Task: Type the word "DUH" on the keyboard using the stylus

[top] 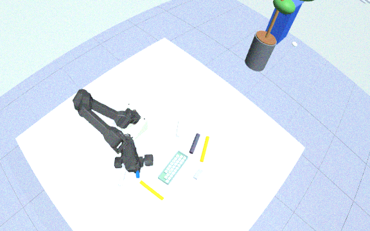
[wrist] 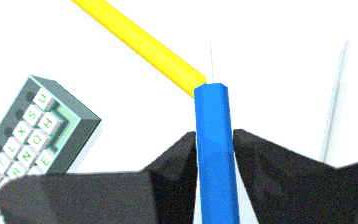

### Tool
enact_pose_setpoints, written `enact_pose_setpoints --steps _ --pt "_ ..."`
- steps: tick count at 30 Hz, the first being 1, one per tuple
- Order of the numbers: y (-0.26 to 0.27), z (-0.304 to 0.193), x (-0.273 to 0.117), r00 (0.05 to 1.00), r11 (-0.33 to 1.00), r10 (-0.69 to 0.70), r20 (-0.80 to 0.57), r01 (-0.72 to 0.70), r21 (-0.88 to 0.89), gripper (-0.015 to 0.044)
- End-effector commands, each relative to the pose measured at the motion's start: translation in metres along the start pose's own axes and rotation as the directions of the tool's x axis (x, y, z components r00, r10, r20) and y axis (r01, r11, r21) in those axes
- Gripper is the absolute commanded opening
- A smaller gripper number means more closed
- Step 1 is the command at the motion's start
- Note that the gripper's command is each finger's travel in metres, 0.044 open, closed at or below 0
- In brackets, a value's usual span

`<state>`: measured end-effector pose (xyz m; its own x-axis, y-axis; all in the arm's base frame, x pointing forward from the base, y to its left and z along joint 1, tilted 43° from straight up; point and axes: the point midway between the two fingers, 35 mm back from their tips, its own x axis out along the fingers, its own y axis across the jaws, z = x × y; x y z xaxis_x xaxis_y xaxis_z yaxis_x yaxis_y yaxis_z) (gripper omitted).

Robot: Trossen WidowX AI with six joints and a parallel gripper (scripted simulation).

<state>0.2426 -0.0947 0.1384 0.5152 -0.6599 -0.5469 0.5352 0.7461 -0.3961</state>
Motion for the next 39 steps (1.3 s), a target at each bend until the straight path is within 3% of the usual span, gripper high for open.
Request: enact_pose_setpoints --steps 1,21,39 --pt "0.011 0.006 0.001 0.997 0.998 0.056 -0.054 -0.054 0.040 0.0000" --pt "0.066 0.014 0.002 0.875 0.938 0.284 -0.391 -0.169 0.304 0.0000" --pt "0.111 0.015 -0.010 0.608 0.851 0.413 -0.678 0.006 0.525 0.0000"
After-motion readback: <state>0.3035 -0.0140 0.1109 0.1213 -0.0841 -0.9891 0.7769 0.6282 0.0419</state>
